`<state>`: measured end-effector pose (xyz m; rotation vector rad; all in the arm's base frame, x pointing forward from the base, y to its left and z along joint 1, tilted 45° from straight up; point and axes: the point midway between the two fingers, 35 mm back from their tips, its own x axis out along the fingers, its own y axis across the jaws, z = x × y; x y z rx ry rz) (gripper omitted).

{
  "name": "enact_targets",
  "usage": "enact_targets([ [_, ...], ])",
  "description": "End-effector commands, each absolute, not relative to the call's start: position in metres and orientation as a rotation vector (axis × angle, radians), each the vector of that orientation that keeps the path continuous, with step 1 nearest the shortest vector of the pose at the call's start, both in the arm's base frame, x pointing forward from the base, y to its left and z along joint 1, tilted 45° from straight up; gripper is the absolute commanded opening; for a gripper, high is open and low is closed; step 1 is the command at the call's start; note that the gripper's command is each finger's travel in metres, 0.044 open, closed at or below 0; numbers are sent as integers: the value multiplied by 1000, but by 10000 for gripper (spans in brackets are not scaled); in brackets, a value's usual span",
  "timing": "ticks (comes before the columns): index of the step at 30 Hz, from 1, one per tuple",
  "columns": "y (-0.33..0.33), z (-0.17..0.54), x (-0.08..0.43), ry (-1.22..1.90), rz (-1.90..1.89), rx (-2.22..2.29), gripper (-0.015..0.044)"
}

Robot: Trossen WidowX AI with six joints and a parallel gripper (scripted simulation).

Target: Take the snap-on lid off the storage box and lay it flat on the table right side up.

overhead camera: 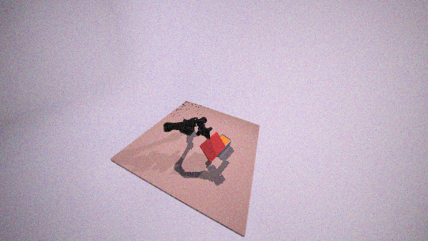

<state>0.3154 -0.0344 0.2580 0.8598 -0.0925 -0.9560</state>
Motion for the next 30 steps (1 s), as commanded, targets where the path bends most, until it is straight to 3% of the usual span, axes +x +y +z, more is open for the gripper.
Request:
enact_targets([
  [1,-39,265,310,-91,-949,864,0],
  [30,-71,302,279,-90,-950,861,0],
])
